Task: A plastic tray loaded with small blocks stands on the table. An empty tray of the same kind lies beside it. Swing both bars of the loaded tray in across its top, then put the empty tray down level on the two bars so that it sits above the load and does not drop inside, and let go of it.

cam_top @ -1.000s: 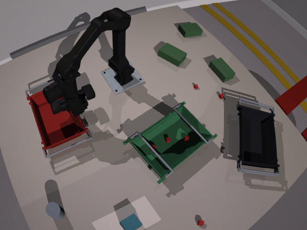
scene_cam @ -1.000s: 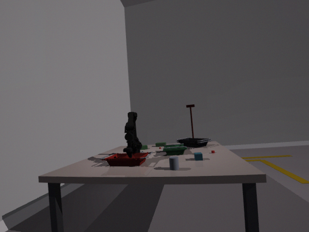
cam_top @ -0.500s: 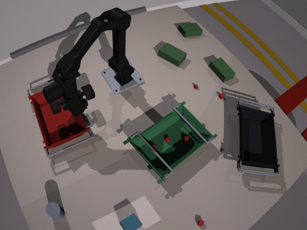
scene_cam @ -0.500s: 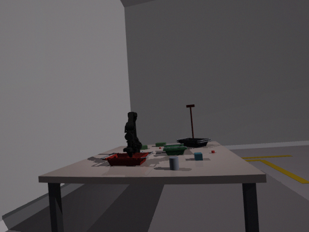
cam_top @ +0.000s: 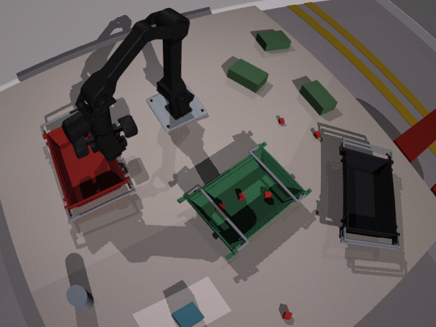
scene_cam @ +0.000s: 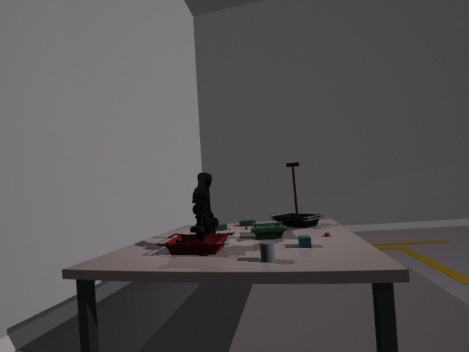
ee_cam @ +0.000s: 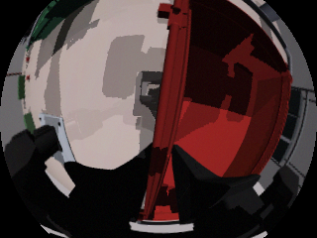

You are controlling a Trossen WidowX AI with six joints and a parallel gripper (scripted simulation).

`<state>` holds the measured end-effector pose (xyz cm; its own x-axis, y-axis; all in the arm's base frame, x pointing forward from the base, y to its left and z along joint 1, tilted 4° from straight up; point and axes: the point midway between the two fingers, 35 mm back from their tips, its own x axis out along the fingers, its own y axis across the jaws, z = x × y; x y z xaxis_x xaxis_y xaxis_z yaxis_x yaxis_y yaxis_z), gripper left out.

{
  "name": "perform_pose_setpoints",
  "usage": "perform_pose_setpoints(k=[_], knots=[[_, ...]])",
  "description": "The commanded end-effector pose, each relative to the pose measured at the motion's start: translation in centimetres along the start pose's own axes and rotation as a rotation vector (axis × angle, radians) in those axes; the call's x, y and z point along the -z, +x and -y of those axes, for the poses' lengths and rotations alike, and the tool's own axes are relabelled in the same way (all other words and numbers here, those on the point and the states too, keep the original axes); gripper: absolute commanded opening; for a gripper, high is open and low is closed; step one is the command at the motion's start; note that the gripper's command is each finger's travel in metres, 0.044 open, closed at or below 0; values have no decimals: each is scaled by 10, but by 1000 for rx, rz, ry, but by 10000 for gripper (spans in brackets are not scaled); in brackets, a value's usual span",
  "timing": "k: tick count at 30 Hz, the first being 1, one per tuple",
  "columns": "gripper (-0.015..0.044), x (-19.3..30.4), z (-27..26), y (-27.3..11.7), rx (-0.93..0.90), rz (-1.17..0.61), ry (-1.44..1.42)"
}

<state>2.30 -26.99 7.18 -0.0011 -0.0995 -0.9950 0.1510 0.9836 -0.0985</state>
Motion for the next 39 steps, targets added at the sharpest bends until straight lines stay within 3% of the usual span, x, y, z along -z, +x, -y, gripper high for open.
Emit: perform_pose_setpoints(k=[1, 12, 25, 39], knots=[[0, -1, 1, -16, 0, 3, -3], [0, 0, -2, -70, 0, 3, -3], [0, 0, -1, -72, 0, 3, -3], [0, -7, 30, -106, 2, 4, -3]])
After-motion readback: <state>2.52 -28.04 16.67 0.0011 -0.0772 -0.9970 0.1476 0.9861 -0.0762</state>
